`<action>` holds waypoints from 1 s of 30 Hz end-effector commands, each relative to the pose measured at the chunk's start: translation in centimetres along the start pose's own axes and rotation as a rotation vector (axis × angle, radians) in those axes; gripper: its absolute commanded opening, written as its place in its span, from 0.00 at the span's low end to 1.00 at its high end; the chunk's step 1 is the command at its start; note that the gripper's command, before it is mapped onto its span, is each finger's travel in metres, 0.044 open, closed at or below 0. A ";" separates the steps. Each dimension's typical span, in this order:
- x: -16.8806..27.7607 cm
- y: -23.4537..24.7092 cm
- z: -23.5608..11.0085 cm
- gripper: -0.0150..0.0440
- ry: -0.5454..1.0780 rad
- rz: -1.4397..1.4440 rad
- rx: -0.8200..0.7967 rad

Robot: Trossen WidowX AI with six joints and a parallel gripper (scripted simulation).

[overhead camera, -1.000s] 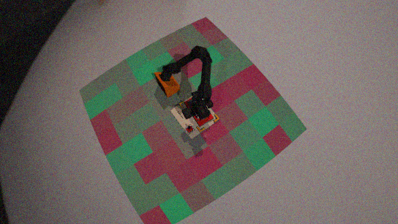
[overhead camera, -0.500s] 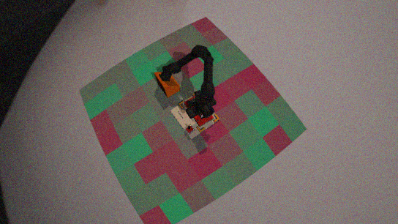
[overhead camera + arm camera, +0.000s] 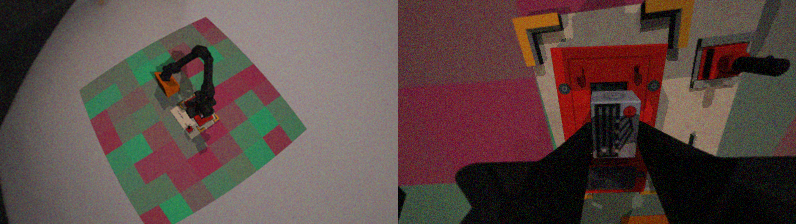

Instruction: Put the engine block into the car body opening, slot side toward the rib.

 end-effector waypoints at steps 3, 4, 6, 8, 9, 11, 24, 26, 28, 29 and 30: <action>0.0 0.0 0.0 0.52 -0.001 0.004 -0.003; 0.0 0.0 0.0 0.52 -0.001 0.004 -0.003; 0.0 0.0 0.0 0.52 -0.001 0.001 -0.003; 0.0 0.0 0.0 0.52 -0.001 -0.003 -0.003; 0.0 0.0 0.0 0.52 -0.001 -0.003 -0.003; 0.0 0.0 0.0 0.52 -0.001 -0.003 -0.003; 0.0 0.1 0.1 0.52 -0.001 -0.007 -0.003; 0.0 0.1 0.2 0.52 -0.001 -0.009 -0.003; 0.0 0.1 0.2 0.52 -0.001 -0.008 -0.003; 0.0 0.1 0.2 0.52 -0.001 -0.008 -0.003; 0.0 0.1 0.3 0.52 -0.001 -0.007 -0.003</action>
Point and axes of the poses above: the point midway between the two fingers, 35 mm back from their tips, its own z axis out along the fingers, its own y axis across the jaws, x = y × z, the point moved 7 cm from there along -z, back along the fingers, and after that the axes turned 2 degrees about -z, right-handed, at the moved point
